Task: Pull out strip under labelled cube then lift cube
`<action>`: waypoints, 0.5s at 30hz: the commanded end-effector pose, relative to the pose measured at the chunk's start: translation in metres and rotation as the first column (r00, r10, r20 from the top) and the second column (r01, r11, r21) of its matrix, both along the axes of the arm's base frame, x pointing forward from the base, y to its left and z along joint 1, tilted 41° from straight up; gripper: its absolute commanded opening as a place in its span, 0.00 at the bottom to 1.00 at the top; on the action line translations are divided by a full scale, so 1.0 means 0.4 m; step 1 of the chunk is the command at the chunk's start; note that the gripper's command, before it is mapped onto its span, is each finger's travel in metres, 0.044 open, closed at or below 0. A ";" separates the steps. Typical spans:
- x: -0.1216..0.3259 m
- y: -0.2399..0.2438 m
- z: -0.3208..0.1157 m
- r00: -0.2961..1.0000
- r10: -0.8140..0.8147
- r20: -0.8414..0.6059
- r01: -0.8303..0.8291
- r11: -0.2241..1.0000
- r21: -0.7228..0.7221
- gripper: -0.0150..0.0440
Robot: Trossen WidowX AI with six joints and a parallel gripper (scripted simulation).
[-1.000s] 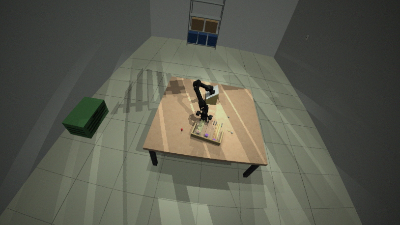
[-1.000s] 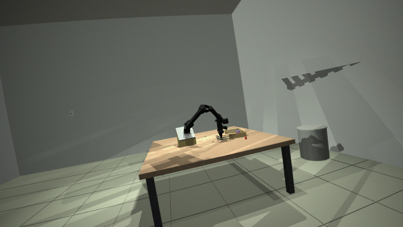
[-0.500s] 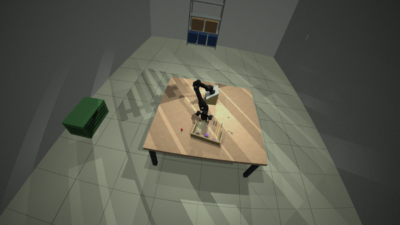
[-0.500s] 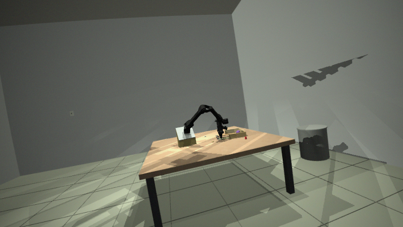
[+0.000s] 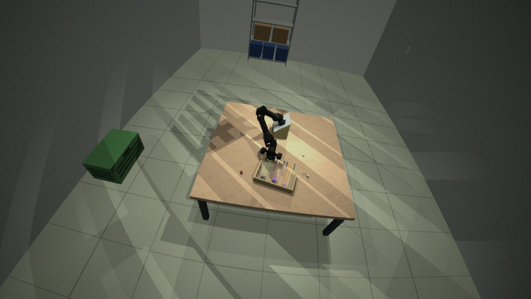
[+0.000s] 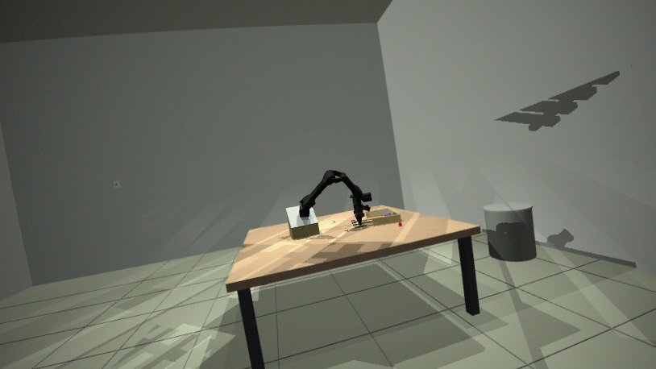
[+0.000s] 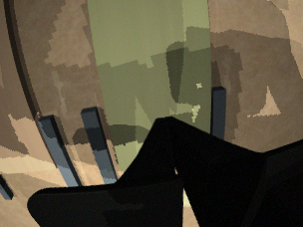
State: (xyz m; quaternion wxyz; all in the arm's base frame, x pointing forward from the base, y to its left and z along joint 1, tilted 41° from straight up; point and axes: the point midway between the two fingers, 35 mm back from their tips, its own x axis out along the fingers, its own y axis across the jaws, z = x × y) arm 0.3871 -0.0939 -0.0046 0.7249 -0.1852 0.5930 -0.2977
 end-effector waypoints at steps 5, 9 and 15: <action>0.001 -0.002 -0.004 1.000 0.002 -0.001 -0.002 1.000 0.004 0.25; 0.002 -0.002 -0.004 1.000 0.002 -0.001 -0.002 1.000 0.004 0.25; 0.002 -0.003 -0.006 1.000 0.002 -0.001 -0.002 1.000 0.004 0.25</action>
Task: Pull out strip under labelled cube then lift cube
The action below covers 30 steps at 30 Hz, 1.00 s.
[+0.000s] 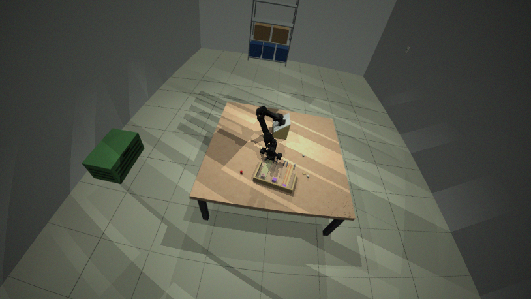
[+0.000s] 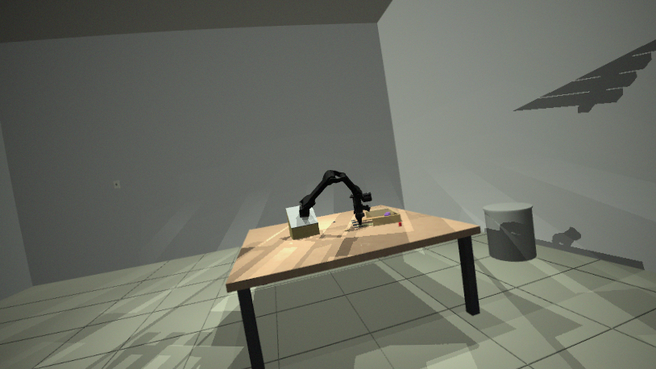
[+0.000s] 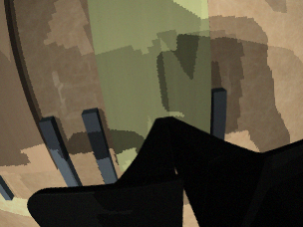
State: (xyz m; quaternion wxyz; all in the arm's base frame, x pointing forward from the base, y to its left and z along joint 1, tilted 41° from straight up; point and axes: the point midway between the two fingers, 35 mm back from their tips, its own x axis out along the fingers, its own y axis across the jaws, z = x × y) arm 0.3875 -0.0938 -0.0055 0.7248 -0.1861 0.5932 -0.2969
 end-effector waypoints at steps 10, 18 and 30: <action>-0.034 -0.001 -0.012 1.000 0.000 -0.001 0.000 1.000 0.004 0.25; -0.065 0.000 -0.020 1.000 0.000 -0.002 0.000 1.000 0.004 0.25; -0.110 0.002 -0.032 1.000 0.000 -0.003 0.000 1.000 0.004 0.25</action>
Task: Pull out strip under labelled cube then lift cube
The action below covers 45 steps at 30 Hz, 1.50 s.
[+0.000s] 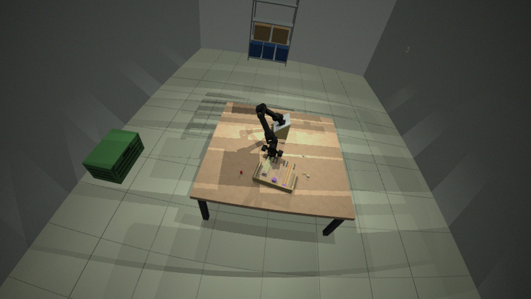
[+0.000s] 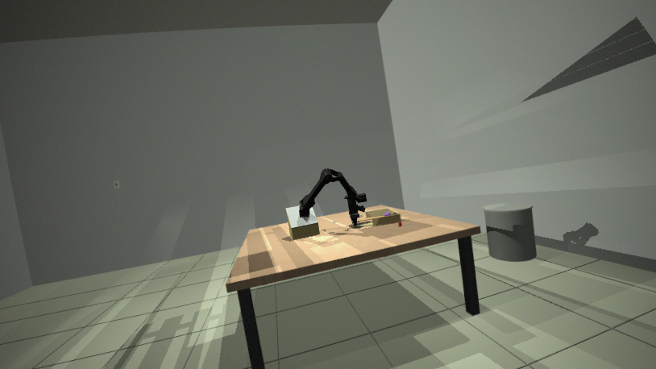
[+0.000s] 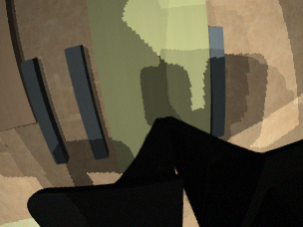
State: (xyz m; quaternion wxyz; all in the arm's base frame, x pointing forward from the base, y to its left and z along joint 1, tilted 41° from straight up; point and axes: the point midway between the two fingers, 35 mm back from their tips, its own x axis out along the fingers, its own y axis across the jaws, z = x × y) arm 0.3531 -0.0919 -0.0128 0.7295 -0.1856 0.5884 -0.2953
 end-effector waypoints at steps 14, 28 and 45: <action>-0.076 0.000 -0.027 1.000 -0.007 -0.017 0.007 1.000 0.003 0.25; -0.126 0.003 -0.039 1.000 -0.007 -0.019 0.007 1.000 0.003 0.25; -0.190 0.007 -0.053 1.000 -0.007 -0.021 0.007 1.000 0.003 0.25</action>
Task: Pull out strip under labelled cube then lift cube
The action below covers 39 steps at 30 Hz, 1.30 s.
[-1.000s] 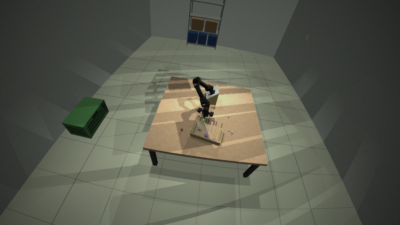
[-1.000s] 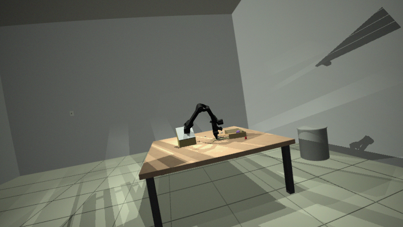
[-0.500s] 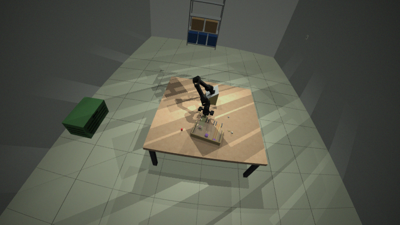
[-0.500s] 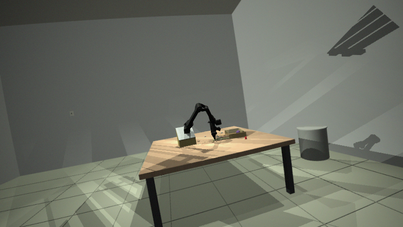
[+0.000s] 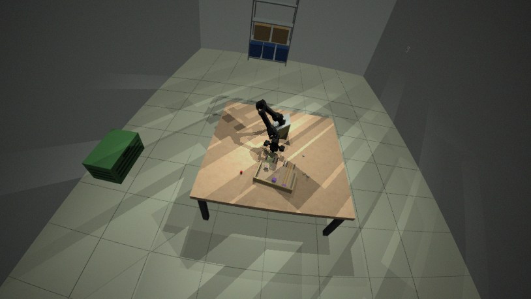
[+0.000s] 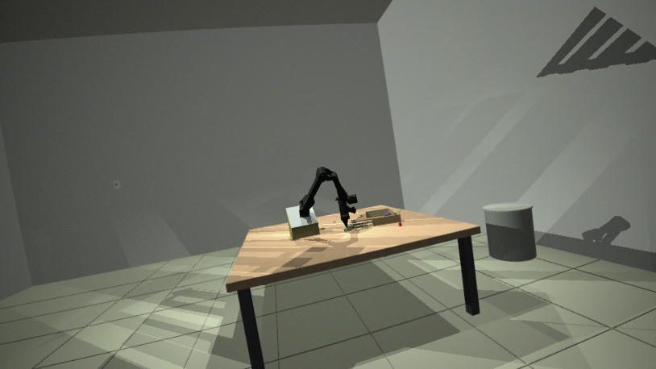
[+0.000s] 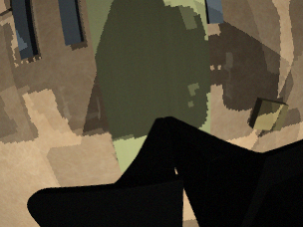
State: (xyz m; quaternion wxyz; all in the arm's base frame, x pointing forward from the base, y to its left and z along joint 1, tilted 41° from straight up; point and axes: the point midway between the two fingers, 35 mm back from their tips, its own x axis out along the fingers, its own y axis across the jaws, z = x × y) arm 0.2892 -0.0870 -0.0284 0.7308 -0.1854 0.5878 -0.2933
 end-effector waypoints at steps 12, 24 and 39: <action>-0.074 -0.002 -0.024 1.000 -0.010 -0.024 0.010 1.000 0.000 0.25; -0.116 0.001 -0.033 1.000 -0.010 -0.025 0.010 1.000 0.000 0.25; -0.171 0.004 -0.045 1.000 -0.010 -0.027 0.010 1.000 0.000 0.25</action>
